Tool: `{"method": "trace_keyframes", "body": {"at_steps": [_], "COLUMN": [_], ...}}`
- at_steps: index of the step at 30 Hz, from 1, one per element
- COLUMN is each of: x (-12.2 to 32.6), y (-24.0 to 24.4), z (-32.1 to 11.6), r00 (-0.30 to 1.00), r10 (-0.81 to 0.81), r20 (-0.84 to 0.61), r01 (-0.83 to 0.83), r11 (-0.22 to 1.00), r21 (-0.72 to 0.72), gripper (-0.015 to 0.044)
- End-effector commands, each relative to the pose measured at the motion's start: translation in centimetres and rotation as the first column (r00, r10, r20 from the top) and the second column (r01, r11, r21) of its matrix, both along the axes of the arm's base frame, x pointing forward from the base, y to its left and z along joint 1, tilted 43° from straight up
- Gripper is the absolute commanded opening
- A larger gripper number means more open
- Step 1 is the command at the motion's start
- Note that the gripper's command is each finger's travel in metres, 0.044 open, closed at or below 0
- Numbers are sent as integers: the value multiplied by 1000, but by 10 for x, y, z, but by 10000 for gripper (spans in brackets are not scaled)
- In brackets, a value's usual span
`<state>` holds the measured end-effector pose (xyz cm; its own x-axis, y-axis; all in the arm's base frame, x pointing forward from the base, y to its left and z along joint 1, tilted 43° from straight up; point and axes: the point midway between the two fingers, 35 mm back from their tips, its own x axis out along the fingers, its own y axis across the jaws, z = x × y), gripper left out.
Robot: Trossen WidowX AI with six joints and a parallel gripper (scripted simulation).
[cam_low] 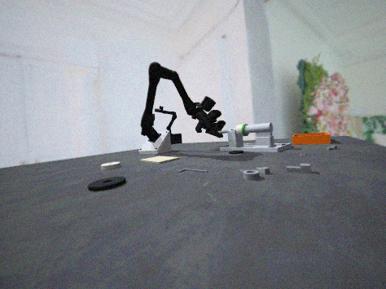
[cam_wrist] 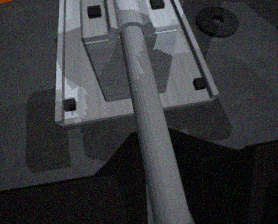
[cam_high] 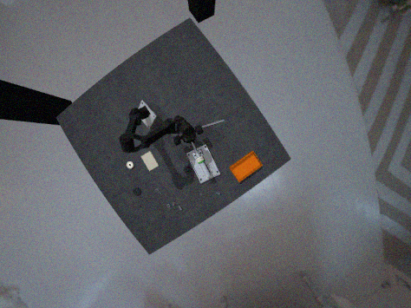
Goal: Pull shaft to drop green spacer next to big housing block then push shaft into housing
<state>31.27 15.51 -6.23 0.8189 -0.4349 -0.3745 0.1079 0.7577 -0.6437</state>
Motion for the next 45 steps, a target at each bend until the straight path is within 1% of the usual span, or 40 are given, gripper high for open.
{"method": "trace_keyframes", "body": {"at_steps": [1, 45], "x": [-1, -6], "y": [0, 0], "z": [0, -1], "r00": [1000, 1000], "r10": [-1, -1], "r20": [2, 1], "r01": [1, 1], "r11": [1000, 1000], "r21": [1, 1], "gripper": [0, 0]}}
